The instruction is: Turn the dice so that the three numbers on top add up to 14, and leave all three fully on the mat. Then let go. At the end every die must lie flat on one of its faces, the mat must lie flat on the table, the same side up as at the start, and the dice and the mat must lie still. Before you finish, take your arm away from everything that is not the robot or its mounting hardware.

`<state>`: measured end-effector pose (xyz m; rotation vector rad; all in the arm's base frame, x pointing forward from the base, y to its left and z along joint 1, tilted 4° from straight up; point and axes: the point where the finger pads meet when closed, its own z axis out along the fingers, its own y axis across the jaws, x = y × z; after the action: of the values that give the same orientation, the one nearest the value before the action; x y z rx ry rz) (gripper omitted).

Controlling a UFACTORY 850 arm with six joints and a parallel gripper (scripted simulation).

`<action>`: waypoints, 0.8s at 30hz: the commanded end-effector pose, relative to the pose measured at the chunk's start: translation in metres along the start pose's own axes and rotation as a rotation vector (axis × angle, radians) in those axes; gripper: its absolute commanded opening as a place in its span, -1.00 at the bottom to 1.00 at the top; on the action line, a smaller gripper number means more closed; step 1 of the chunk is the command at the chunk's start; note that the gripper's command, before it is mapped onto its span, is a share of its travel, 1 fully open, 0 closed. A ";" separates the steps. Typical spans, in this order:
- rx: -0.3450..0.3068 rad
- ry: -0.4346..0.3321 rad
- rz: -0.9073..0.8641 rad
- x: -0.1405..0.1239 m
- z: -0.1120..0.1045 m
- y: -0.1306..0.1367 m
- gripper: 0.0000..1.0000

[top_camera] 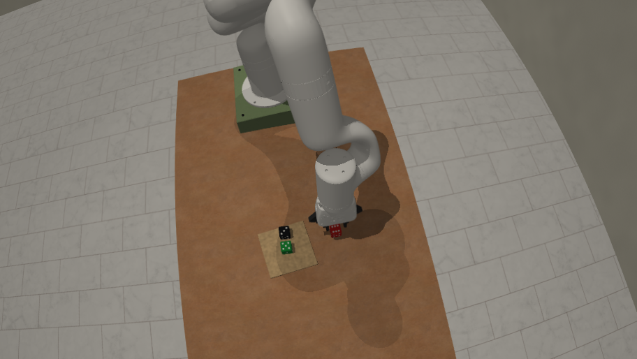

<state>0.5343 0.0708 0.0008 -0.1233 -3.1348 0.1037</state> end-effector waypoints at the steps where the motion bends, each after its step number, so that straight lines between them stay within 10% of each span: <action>1: 0.000 -0.002 0.000 -0.001 0.005 0.000 -0.05; 24: 0.000 -0.002 0.000 -0.001 0.023 0.000 -0.05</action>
<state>0.5346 0.0691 -0.0218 -0.1234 -3.1350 0.1039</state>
